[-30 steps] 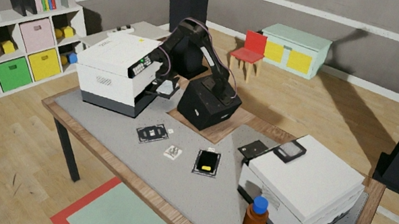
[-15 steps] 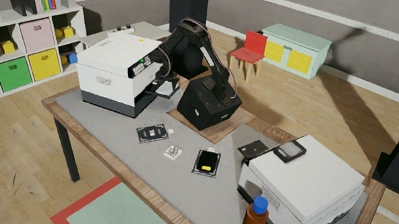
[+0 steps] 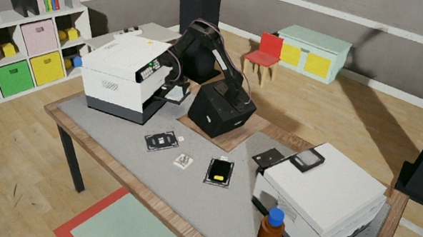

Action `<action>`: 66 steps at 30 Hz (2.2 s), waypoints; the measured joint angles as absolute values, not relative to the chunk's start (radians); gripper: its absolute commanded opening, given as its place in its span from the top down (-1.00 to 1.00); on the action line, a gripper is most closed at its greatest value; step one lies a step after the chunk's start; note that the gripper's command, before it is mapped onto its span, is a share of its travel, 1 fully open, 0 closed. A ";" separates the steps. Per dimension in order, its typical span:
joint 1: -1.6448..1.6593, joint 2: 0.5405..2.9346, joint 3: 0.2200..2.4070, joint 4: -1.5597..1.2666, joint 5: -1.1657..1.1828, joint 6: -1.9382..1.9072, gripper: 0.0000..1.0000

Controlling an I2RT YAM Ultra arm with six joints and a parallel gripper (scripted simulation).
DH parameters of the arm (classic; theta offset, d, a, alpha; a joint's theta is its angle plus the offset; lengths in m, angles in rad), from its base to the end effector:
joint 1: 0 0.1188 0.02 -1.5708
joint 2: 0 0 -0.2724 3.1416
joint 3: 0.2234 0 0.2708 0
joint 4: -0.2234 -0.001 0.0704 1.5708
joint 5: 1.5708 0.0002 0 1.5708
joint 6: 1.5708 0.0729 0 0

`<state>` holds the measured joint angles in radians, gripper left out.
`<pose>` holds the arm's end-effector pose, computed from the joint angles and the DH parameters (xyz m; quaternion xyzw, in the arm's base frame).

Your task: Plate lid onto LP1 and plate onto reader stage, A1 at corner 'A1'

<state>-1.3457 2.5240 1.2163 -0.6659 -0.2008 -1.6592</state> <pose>0.0850 -0.3015 -0.0932 -0.1324 0.9660 0.2053 0.0844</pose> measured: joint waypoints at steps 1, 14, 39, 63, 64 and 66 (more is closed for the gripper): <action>-1.346 2.524 1.216 -0.666 -0.201 -1.659 -0.72; -1.346 2.524 1.216 -0.666 -0.201 -1.659 -0.72; -1.346 2.524 1.202 -0.656 -0.202 -1.656 -0.72; -1.342 2.537 1.205 -0.637 -0.204 -1.654 -0.72; -1.342 2.537 1.205 -0.637 -0.204 -1.654 -0.72; -1.342 2.537 1.205 -0.637 -0.204 -1.654 -0.72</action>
